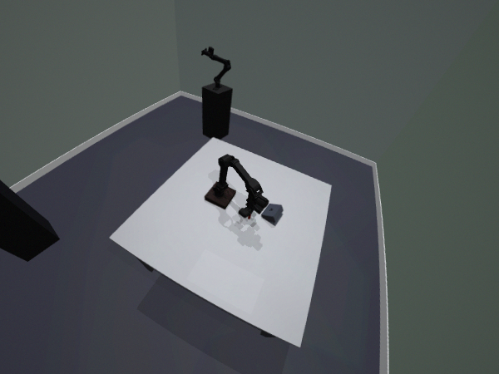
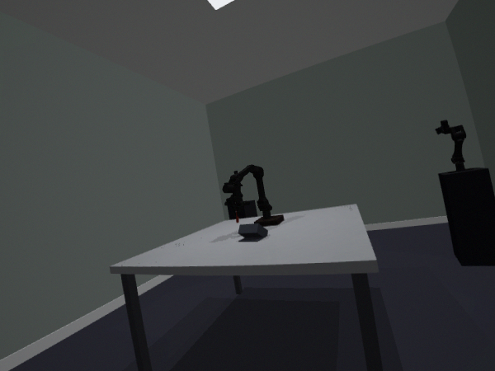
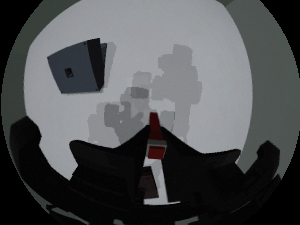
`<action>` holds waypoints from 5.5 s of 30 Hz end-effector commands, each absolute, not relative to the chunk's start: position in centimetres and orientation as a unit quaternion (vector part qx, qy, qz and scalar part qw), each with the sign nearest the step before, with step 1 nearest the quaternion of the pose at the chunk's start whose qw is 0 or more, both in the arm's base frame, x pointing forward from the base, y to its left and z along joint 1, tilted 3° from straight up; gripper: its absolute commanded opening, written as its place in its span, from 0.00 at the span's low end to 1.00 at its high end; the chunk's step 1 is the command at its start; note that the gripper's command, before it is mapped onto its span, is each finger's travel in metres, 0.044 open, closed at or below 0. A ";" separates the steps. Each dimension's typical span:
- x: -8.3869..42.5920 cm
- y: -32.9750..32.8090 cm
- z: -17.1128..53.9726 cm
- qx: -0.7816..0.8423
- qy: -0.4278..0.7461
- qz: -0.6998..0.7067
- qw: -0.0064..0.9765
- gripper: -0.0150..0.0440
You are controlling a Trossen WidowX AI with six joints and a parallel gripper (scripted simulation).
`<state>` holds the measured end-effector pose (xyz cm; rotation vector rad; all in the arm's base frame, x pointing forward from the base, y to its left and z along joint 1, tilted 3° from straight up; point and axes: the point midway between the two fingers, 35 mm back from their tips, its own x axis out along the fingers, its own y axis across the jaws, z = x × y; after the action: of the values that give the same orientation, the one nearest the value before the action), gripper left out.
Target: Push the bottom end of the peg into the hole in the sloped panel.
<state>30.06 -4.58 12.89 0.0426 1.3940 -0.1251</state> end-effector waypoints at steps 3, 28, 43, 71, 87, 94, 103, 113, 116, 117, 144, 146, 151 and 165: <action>30.3 -3.9 13.4 0.014 0.628 -0.061 0.776 0.25; 30.9 -0.8 13.9 -0.002 0.593 -0.057 0.803 0.25; 31.2 1.2 14.2 -0.008 0.571 -0.053 0.819 0.25; 31.2 4.8 15.0 -0.012 0.528 -0.039 0.849 0.25; 31.0 6.9 15.5 -0.009 0.502 -0.028 0.864 0.25; 30.9 7.9 15.7 -0.006 0.491 -0.022 0.871 0.25; 30.7 9.1 16.0 -0.002 0.476 -0.015 0.879 0.25; 30.3 10.4 16.4 0.003 0.461 -0.005 0.888 0.25; 30.2 10.7 16.5 0.005 0.456 -0.002 0.890 0.25; 30.2 10.9 16.5 0.006 0.454 -0.001 0.891 0.25; 32.3 12.6 13.9 0.015 0.436 0.011 0.900 0.25; 32.5 12.7 13.6 0.015 0.435 0.011 0.900 0.25; 33.0 12.9 12.9 0.017 0.432 0.013 0.902 0.25; 33.5 12.9 12.2 0.017 0.430 0.013 0.903 0.25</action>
<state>33.24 12.85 12.73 0.0404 0.8831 0.0234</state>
